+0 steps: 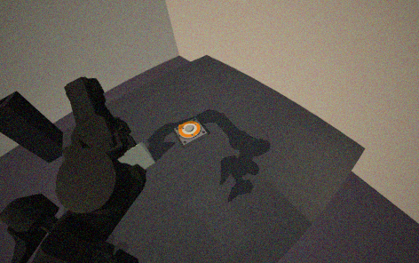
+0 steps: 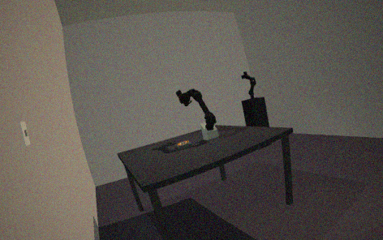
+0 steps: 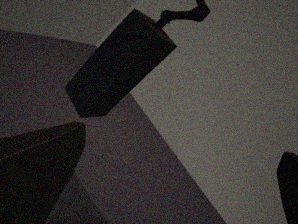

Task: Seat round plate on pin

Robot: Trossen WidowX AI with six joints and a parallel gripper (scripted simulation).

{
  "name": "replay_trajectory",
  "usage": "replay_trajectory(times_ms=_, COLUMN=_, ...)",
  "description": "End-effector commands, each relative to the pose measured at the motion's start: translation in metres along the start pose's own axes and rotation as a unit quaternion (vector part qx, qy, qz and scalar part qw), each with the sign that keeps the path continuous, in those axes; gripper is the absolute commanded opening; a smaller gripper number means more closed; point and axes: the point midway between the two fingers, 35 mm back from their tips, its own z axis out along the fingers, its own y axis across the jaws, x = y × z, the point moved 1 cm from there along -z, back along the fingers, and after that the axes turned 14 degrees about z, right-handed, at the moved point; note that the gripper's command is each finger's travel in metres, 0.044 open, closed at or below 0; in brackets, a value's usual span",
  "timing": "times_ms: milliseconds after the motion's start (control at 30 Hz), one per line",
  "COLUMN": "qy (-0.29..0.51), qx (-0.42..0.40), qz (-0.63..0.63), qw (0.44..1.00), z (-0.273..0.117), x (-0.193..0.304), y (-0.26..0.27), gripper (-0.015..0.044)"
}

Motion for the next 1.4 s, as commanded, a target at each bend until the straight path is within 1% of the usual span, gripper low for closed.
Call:
replay_trajectory(times_ms=0, qy=-0.003, qx=-0.009, qz=-0.005, qw=1.000, z=-0.005, x=-0.001, y=0.002, gripper=0.0374)
replay_trajectory(times_ms=33, qy=-0.010, qx=-0.036, qz=-0.020, qw=0.999, z=-0.018, x=-0.002, y=0.008, gripper=0.0347)
replay_trajectory(times_ms=100, qy=-0.036, qx=-0.131, qz=-0.077, qw=0.988, z=-0.071, x=0.001, y=0.028, gripper=0.0295)
replay_trajectory(times_ms=167, qy=-0.045, qx=-0.164, qz=-0.099, qw=0.980, z=-0.091, x=0.004, y=0.035, gripper=0.0242)
replay_trajectory(times_ms=233, qy=-0.056, qx=-0.213, qz=-0.133, qw=0.966, z=-0.122, x=0.011, y=0.043, gripper=0.0190)
replay_trajectory(times_ms=267, qy=-0.057, qx=-0.221, qz=-0.138, qw=0.964, z=-0.127, x=0.013, y=0.044, gripper=0.0164)
replay_trajectory(times_ms=300, qy=-0.062, qx=-0.244, qz=-0.155, qw=0.955, z=-0.142, x=0.018, y=0.047, gripper=0.0137)
replay_trajectory(times_ms=367, qy=-0.074, qx=-0.309, qz=-0.205, qw=0.926, z=-0.186, x=0.036, y=0.054, gripper=0.0085)
replay_trajectory(times_ms=467, qy=-0.081, qx=-0.373, qz=-0.258, qw=0.887, z=-0.232, x=0.061, y=0.057, gripper=0.0006)
replay_trajectory(times_ms=567, qy=-0.084, qx=-0.418, qz=-0.298, qw=0.854, z=-0.265, x=0.083, y=0.056, gripper=0.0000)
replay_trajectory(times_ms=600, qy=-0.085, qx=-0.447, qz=-0.325, qw=0.829, z=-0.287, x=0.100, y=0.053, gripper=0.0000)
replay_trajectory(times_ms=733, qy=-0.080, qx=-0.511, qz=-0.389, qw=0.762, z=-0.336, x=0.146, y=0.040, gripper=0.0000)
replay_trajectory(times_ms=767, qy=-0.078, qx=-0.526, qz=-0.405, qw=0.744, z=-0.348, x=0.159, y=0.035, gripper=0.0000)
replay_trajectory(times_ms=800, qy=-0.077, qx=-0.530, qz=-0.410, qw=0.738, z=-0.351, x=0.163, y=0.033, gripper=0.0000)
replay_trajectory(times_ms=833, qy=-0.074, qx=-0.544, qz=-0.425, qw=0.720, z=-0.362, x=0.175, y=0.028, gripper=0.0000)
replay_trajectory(times_ms=867, qy=-0.067, qx=-0.564, qz=-0.449, qw=0.689, z=-0.378, x=0.196, y=0.018, gripper=0.0000)
replay_trajectory(times_ms=967, qy=-0.053, qx=-0.597, qz=-0.491, qw=0.632, z=-0.404, x=0.234, y=-0.003, gripper=0.0000)
replay_trajectory(times_ms=1033, qy=-0.040, qx=-0.617, qz=-0.518, qw=0.590, z=-0.420, x=0.261, y=-0.020, gripper=0.0000)
replay_trajectory(times_ms=1067, qy=-0.038, qx=-0.620, qz=-0.522, qw=0.584, z=-0.422, x=0.266, y=-0.023, gripper=0.0000)
replay_trajectory(times_ms=1100, qy=-0.031, qx=-0.629, qz=-0.534, qw=0.564, z=-0.429, x=0.278, y=-0.032, gripper=0.0000)
replay_trajectory(times_ms=1133, qy=-0.018, qx=-0.641, qz=-0.554, qw=0.531, z=-0.439, x=0.299, y=-0.048, gripper=0.0000)
replay_trajectory(times_ms=1300, qy=0.032, qx=-0.671, qz=-0.607, qw=0.424, z=-0.461, x=0.363, y=-0.104, gripper=0.0000)
replay_trajectory(times_ms=1367, qy=0.044, qx=-0.675, qz=-0.617, qw=0.402, z=-0.464, x=0.375, y=-0.117, gripper=0.0000)
